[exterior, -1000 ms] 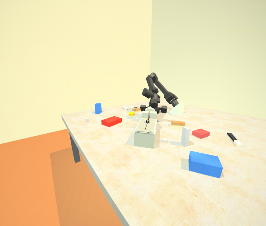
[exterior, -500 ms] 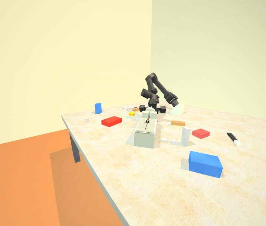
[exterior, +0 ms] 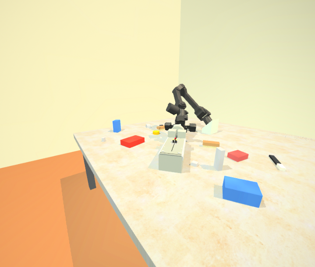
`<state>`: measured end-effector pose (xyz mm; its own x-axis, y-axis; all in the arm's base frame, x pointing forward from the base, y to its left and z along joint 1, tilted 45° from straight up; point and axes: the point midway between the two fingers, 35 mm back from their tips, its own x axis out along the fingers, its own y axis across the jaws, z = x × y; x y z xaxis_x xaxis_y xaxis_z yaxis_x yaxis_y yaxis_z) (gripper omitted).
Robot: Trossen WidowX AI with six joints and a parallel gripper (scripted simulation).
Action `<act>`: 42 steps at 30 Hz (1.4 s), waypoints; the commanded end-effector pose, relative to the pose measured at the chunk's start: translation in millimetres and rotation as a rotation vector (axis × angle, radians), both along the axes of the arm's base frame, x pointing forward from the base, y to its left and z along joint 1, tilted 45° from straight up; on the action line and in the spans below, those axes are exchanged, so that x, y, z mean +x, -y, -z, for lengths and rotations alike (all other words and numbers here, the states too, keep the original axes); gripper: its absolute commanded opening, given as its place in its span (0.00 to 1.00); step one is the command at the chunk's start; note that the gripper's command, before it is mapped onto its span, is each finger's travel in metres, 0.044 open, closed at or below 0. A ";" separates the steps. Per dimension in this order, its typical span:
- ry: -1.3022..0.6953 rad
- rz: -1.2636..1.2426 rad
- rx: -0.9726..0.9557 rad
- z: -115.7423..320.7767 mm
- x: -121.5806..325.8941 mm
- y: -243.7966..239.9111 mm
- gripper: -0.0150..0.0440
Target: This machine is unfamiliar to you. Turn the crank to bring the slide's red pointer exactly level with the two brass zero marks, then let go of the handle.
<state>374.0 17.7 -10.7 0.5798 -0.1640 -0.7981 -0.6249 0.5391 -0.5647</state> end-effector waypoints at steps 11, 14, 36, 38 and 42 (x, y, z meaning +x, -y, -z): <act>0.015 0.016 -0.005 -5.2 6.7 6.8 0.25; 0.015 0.016 -0.005 -5.4 6.9 7.0 0.25; 0.015 0.016 -0.005 -6.9 8.1 7.8 0.25; 0.015 0.016 -0.005 -7.0 8.2 7.8 0.25; 0.015 0.016 -0.005 -7.3 8.4 8.0 0.25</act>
<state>376.8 15.1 -8.4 0.5770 -0.1646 -0.8000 -0.6260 0.5400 -0.5626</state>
